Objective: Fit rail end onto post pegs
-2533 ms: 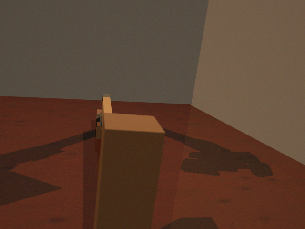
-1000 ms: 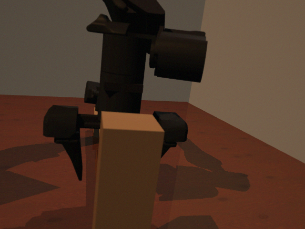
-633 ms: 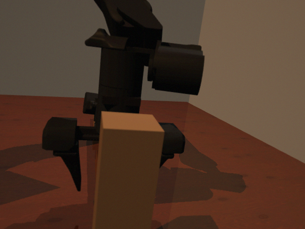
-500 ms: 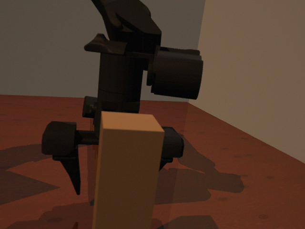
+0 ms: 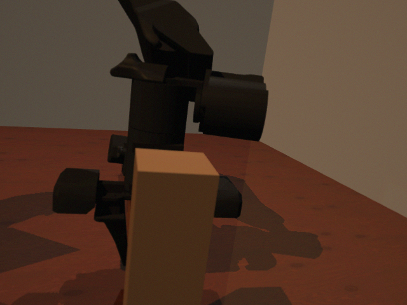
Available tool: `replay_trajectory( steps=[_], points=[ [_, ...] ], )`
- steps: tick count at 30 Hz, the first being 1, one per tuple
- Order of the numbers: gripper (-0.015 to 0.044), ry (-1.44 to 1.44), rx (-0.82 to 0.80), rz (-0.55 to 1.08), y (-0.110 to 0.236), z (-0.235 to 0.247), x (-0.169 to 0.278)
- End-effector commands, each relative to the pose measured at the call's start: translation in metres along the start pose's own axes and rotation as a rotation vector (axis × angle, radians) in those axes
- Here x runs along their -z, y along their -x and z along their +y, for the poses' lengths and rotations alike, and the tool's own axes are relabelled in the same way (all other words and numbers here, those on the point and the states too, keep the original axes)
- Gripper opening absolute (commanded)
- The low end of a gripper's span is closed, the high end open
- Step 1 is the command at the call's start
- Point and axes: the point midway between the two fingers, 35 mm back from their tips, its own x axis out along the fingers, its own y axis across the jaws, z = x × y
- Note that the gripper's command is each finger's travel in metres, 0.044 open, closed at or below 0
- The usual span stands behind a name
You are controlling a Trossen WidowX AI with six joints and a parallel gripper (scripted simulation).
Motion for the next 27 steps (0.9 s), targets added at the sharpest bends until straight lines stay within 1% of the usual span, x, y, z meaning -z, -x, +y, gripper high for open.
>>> replay_trajectory(
  steps=[1, 2, 9, 10, 27],
  points=[
    [0.0099, -0.002, 0.001, -0.003, -0.0006, -0.0001, -0.0002],
    [0.0072, -0.002, 0.001, -0.003, -0.0006, -0.0001, -0.0002],
    [0.0026, -0.002, 0.001, -0.003, -0.0006, -0.0001, -0.0002],
    [0.0000, -0.002, 0.001, -0.003, -0.0006, -0.0001, -0.0002],
    [0.0000, -0.002, 0.001, -0.003, 0.0030, -0.0001, 0.0002]
  ],
)
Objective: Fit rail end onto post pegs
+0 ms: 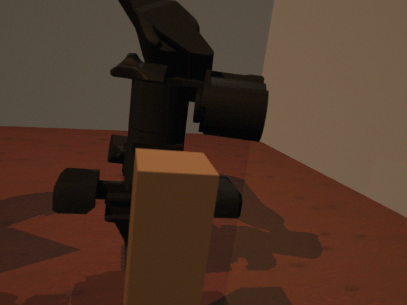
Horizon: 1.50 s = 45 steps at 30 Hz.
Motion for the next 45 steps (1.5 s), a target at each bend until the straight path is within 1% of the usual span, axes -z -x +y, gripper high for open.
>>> replay_trajectory(
  steps=[1, 45],
  points=[
    [0.0000, -0.001, 0.002, -0.002, 0.003, 0.000, 0.000],
    [0.0000, -0.001, 0.002, -0.001, 0.026, -0.003, 0.000]
  ],
)
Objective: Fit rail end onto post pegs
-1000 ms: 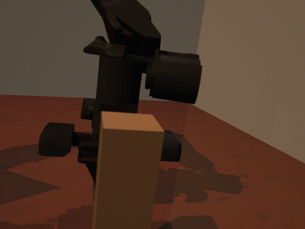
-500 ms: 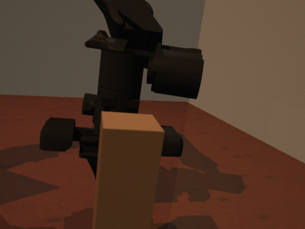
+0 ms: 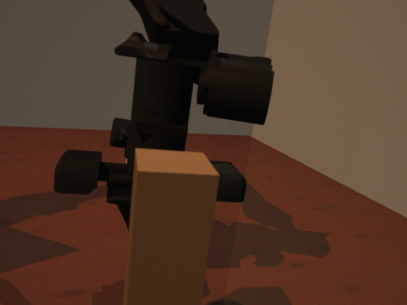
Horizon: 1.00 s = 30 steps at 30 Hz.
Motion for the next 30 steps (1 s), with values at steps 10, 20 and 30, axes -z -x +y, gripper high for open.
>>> replay_trajectory(
  steps=[10, 20, 30],
  points=[
    [0.0000, -0.001, 0.013, -0.004, 0.011, -0.002, 0.000],
    [0.0000, -0.001, 0.013, -0.004, 0.016, -0.002, 0.000],
    [0.0000, -0.001, 0.013, -0.004, 0.016, -0.002, 0.000]
  ],
)
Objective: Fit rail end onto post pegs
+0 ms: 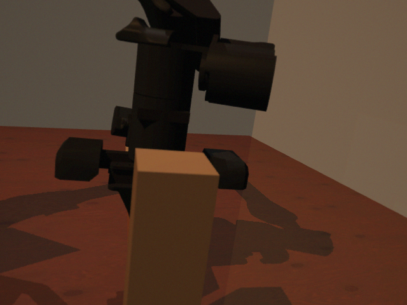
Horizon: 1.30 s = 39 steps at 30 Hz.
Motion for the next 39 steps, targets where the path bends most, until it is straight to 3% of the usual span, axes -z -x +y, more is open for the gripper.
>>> replay_trajectory(
  steps=[1, 39],
  points=[
    [0.0000, -0.002, 0.011, -0.004, 0.0019, -0.0010, 0.0004],
    [0.0000, -0.002, 0.011, -0.004, 0.0009, 0.0005, 0.0013]
  ],
)
